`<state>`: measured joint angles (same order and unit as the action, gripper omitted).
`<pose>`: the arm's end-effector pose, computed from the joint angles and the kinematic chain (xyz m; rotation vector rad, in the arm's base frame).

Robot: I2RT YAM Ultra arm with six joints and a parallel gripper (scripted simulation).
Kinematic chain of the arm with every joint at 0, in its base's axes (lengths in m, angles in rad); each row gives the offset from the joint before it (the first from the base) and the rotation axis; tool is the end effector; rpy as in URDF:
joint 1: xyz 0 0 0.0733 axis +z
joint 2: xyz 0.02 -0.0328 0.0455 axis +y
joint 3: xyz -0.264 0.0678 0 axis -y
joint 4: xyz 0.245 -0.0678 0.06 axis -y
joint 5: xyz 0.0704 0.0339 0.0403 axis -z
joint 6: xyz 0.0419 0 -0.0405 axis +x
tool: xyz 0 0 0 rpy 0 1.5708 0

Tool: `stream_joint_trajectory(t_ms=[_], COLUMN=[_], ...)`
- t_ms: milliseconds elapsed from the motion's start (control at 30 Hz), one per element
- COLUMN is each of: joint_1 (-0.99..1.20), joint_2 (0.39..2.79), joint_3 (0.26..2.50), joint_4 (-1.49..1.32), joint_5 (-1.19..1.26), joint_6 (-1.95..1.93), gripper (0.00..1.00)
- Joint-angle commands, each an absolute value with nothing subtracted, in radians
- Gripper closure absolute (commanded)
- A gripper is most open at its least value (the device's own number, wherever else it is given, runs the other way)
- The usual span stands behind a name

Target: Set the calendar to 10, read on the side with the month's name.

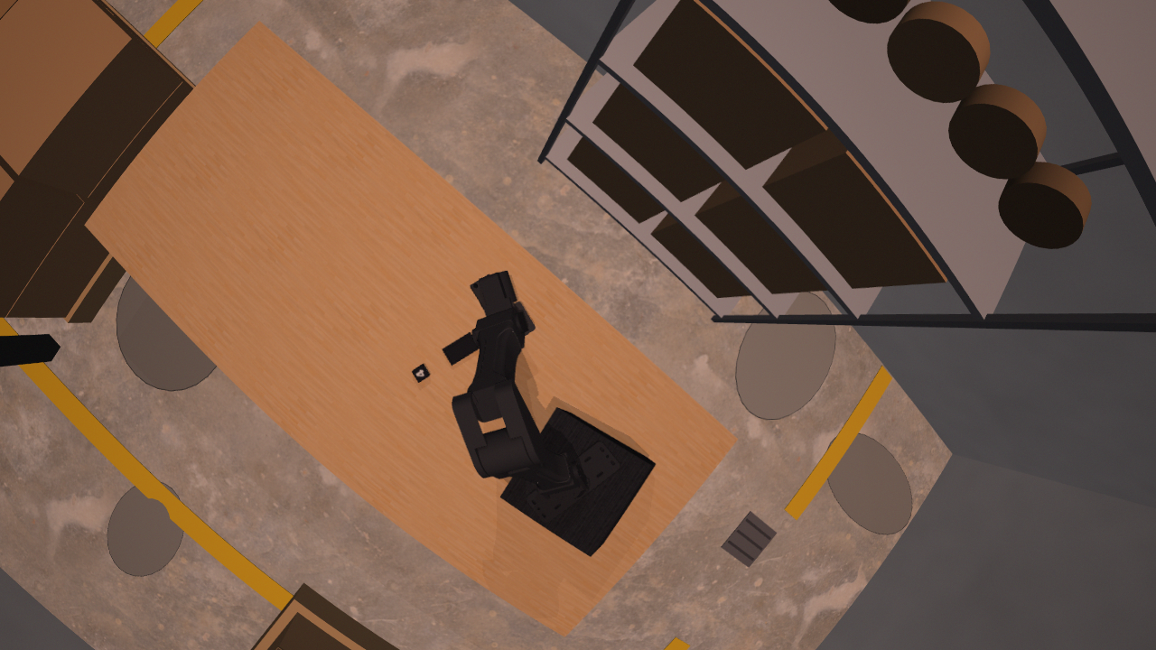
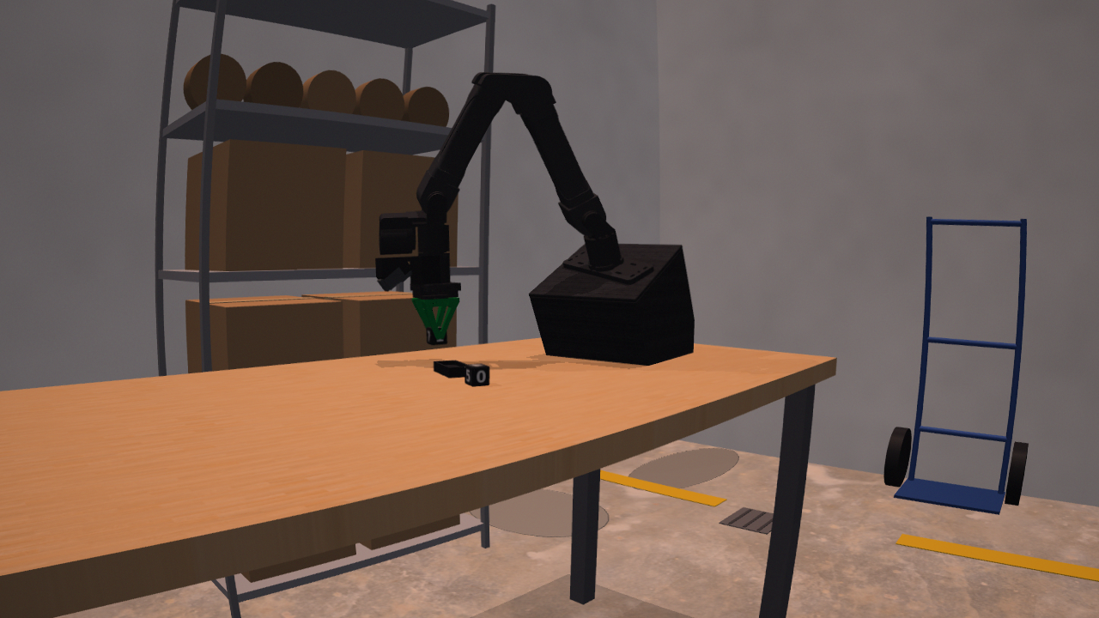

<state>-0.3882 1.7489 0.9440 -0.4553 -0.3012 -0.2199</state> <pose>0.2952 -0.1061 0.1384 0.1657 2.7406 0.2688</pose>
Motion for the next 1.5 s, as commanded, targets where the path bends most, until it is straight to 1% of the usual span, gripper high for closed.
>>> stream_joint_trajectory(t_ms=[0, 300, 1467], joint_1=[-0.383, -0.363, -0.362], joint_2=[1.780, 1.849, 1.852], joint_3=[0.941, 0.938, 0.938], joint_4=[-0.367, -0.290, -0.286], joint_5=[-0.295, -0.288, -0.287], joint_6=[-0.202, -0.183, -0.182], gripper=[0.74, 0.74, 0.74])
